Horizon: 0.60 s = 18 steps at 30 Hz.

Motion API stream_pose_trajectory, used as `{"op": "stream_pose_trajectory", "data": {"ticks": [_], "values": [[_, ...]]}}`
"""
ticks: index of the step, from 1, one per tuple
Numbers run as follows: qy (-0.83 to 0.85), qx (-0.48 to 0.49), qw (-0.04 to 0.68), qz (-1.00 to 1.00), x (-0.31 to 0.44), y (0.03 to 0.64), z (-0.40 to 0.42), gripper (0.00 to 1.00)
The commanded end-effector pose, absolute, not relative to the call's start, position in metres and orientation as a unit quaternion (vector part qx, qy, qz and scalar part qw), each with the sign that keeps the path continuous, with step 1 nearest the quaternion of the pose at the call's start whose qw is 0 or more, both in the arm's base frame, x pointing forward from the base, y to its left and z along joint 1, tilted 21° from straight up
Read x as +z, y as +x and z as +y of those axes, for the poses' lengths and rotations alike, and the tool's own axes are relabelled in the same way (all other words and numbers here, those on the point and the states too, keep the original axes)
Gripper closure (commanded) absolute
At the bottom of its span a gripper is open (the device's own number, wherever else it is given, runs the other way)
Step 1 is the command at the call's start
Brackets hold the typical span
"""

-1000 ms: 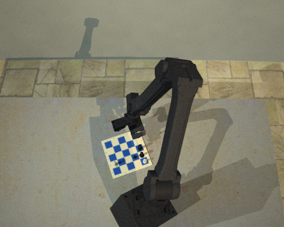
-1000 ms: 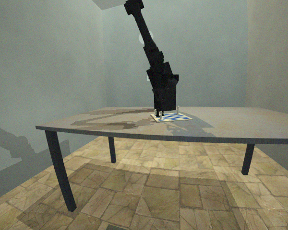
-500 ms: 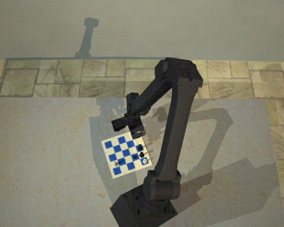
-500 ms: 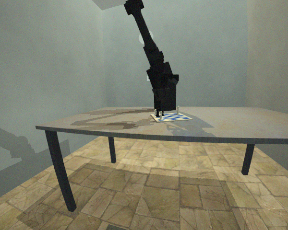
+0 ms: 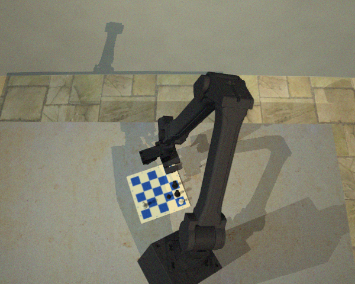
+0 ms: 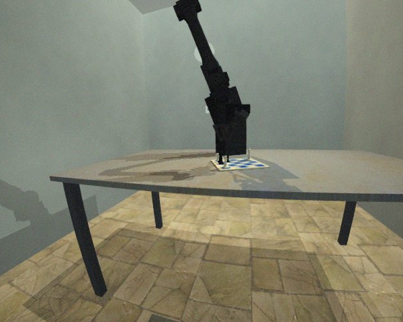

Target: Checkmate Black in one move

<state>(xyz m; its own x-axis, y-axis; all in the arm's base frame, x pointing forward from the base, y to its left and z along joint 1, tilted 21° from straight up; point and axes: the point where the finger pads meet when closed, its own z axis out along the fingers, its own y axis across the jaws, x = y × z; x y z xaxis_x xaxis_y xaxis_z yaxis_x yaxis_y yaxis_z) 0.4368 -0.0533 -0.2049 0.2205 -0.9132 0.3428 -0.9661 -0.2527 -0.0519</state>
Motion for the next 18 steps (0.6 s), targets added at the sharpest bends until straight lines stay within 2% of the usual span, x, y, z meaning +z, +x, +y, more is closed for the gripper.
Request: {"op": "stream_pose_trajectory", "data": {"ticks": [1, 18], "values": [[0.777, 0.165, 0.078, -0.603, -0.189, 0.447, -0.043, 0.0], [0.777, 0.164, 0.079, -0.603, -0.14, 0.436, -0.026, 0.0]]}}
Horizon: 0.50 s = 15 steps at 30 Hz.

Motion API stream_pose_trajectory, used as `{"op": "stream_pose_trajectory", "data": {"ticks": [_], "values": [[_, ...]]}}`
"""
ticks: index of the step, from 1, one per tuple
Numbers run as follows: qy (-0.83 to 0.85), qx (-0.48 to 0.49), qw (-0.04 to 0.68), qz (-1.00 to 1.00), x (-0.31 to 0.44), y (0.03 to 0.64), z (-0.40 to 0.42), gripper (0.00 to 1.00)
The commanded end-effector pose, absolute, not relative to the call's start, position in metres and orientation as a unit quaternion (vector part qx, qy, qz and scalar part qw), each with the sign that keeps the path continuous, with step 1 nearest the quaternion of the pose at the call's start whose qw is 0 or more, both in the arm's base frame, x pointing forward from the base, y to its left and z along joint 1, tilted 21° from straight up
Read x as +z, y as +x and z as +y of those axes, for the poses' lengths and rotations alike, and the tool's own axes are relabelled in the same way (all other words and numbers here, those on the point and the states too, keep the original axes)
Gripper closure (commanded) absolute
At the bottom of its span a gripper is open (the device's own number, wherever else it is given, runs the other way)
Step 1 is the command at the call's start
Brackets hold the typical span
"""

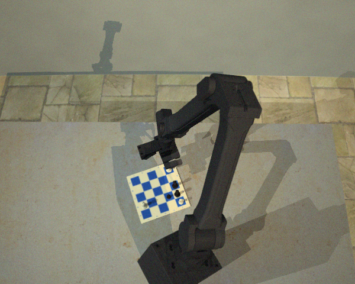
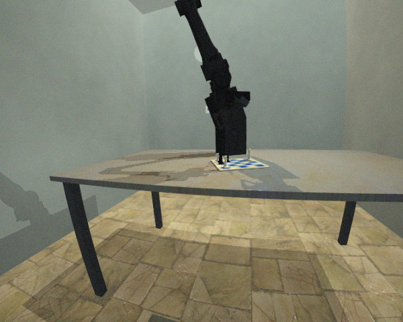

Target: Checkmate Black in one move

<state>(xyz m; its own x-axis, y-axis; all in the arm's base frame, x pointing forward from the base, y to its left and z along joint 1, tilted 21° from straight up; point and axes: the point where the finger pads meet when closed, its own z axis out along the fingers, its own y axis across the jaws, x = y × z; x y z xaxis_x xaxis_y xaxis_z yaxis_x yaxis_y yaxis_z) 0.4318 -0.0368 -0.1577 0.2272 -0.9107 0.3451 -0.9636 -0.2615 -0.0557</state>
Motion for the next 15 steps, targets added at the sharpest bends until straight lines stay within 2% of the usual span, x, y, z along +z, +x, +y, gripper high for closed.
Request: {"op": "stream_pose_trajectory", "data": {"ticks": [1, 15], "values": [[0.777, 0.163, 0.08, -0.603, -0.136, 0.434, -0.025, 0.0], [0.776, 0.166, 0.077, -0.603, -0.12, 0.436, -0.019, 0.0]]}}
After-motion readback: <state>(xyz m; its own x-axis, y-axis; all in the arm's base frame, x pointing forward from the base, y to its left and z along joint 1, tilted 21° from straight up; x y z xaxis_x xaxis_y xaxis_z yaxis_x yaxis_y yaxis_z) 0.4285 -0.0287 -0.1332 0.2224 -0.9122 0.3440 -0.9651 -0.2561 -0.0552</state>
